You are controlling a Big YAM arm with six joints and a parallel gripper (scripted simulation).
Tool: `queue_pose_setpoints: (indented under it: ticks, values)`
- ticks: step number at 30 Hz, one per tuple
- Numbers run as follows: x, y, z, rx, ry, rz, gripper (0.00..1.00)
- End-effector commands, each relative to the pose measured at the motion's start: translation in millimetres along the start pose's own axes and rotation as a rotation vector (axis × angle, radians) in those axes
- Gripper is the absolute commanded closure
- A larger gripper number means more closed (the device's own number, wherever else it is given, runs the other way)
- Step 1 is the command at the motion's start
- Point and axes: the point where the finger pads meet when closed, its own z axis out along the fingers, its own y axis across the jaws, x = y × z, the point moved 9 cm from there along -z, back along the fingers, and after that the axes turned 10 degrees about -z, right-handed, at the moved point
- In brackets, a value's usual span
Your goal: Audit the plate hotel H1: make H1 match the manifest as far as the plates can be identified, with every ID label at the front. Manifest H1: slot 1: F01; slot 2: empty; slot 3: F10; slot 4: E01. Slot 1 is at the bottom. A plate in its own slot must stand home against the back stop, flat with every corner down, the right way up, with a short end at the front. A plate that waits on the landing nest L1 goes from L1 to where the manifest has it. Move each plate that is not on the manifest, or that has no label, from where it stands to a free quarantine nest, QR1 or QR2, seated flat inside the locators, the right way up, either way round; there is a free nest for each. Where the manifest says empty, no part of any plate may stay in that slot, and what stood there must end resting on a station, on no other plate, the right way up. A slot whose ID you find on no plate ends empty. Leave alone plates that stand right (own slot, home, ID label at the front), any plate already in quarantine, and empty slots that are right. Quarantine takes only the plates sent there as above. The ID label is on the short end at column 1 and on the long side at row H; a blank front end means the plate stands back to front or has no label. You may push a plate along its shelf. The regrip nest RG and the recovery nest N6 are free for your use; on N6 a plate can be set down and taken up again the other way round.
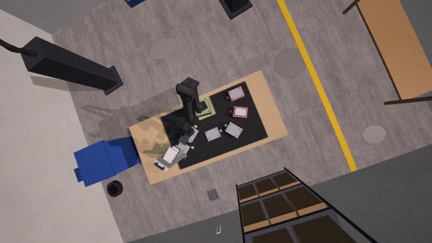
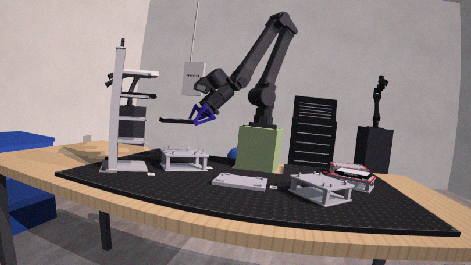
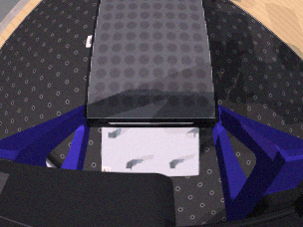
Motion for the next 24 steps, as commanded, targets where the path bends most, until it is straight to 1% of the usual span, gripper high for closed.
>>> queue_pose_setpoints:
  ticks: [1,8,24]
  values:
    - [2.3,3.0,4.2,-0.002,-0.017,0.007,0.14]
    - [10.1,4.4,11.0,-0.002,-0.016,0.007,0.14]
    - [21.2,6.3,20.0,-0.003,-0.014,0.007,0.14]
